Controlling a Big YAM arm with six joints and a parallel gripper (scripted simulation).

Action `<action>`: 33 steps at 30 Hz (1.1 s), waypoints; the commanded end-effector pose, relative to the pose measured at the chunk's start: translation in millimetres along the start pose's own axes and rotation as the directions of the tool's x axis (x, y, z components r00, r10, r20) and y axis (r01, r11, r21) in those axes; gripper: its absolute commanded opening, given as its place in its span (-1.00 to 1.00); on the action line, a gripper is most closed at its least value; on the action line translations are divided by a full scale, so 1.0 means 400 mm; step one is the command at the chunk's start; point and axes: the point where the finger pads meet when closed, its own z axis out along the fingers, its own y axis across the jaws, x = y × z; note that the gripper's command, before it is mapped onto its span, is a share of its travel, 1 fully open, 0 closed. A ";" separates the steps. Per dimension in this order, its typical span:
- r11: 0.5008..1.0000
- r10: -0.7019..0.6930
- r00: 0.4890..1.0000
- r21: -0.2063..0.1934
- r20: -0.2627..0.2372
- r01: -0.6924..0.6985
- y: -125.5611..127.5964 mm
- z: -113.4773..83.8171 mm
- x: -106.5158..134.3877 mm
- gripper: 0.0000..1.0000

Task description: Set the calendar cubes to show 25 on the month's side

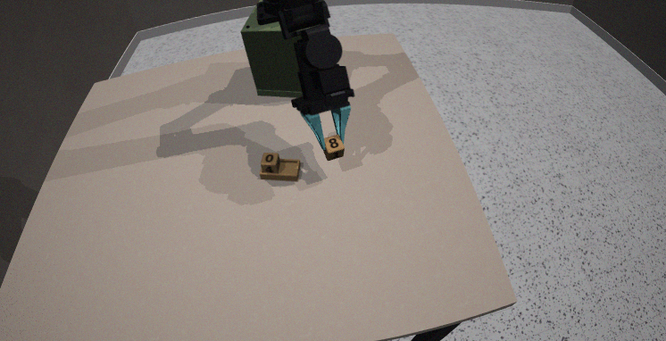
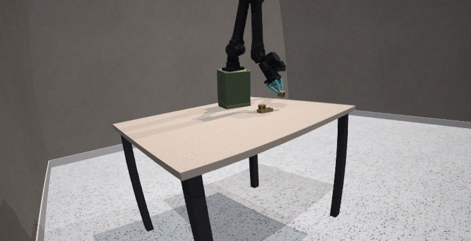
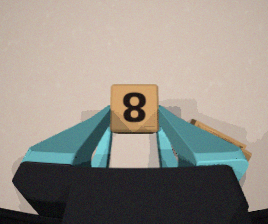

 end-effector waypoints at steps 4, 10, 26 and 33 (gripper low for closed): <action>1.000 0.001 1.000 -0.004 0.000 -0.001 0.008 -0.004 -0.014 -0.44; 1.000 0.003 0.999 -0.004 -0.050 -0.003 0.010 0.006 -0.025 -0.44; 1.000 0.001 0.963 -0.002 -0.269 -0.002 0.009 0.002 -0.012 -0.44; 1.000 0.001 0.958 -0.002 -0.287 -0.002 0.010 0.013 -0.019 -0.44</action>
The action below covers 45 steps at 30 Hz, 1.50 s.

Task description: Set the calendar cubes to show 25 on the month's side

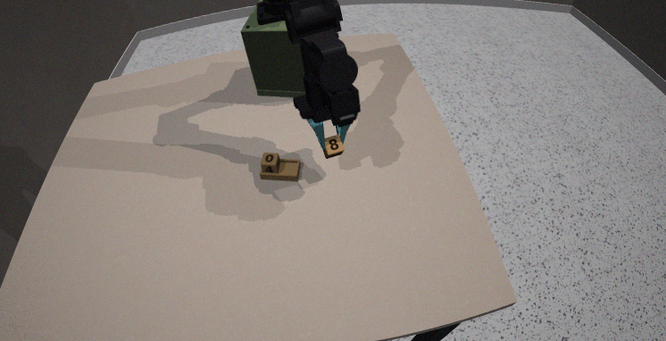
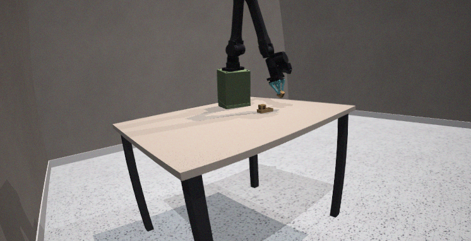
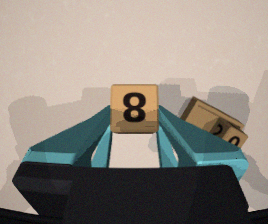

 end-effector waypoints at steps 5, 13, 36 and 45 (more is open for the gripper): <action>1.000 0.000 0.994 -0.001 -0.113 -0.001 0.011 0.013 -0.031 -0.44; 1.000 0.000 0.973 0.001 -0.231 0.000 0.010 0.006 -0.037 -0.44; 1.000 0.009 0.867 0.003 -0.497 -0.008 0.004 0.009 -0.043 -0.44; 1.000 0.022 0.726 0.011 -0.687 -0.020 -0.008 0.012 -0.042 -0.44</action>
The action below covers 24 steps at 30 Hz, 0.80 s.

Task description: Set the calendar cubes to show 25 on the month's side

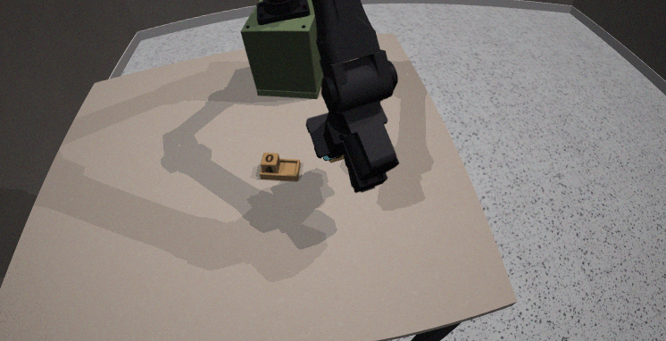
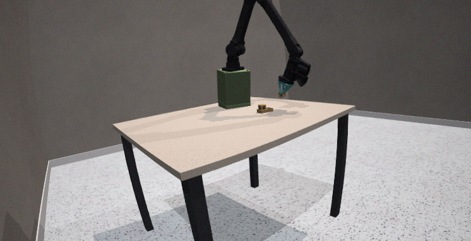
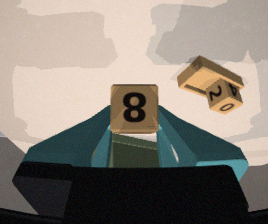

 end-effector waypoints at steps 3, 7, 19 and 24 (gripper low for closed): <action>1.000 0.022 0.997 -0.004 -0.071 -0.022 -0.008 -0.003 -0.007 -0.44; 1.000 0.019 0.996 -0.004 -0.084 -0.019 -0.008 -0.002 -0.004 -0.44; 1.000 0.022 0.946 -0.002 -0.322 -0.024 -0.009 0.000 -0.007 -0.44; 1.000 0.018 0.949 -0.002 -0.316 -0.020 -0.009 -0.026 -0.003 -0.44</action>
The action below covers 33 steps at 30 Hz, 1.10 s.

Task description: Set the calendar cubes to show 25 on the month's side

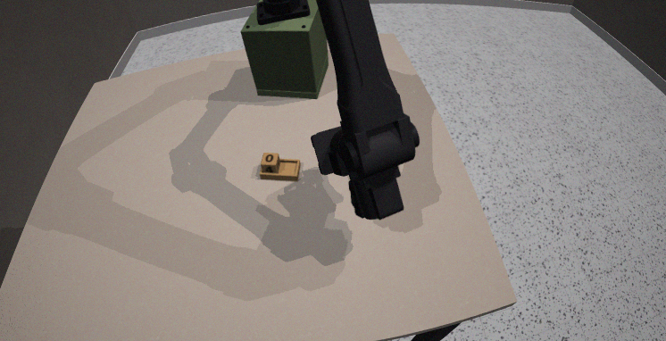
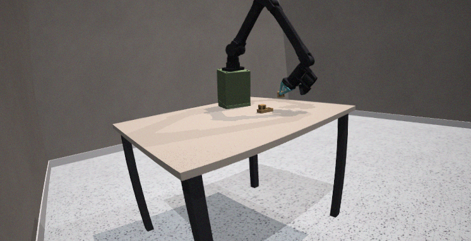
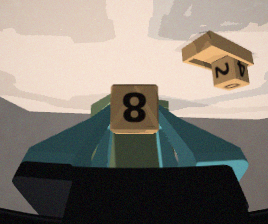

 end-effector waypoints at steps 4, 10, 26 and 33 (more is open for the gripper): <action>1.000 0.017 1.000 -0.009 0.011 -0.017 -0.008 -0.035 0.004 -0.44; 1.000 0.017 1.000 -0.009 0.013 -0.017 -0.008 -0.034 0.003 -0.44; 1.000 0.017 1.000 -0.011 0.016 -0.017 -0.010 0.002 -0.034 -0.44; 1.000 0.014 1.000 -0.010 0.022 -0.014 -0.010 0.008 -0.050 -0.44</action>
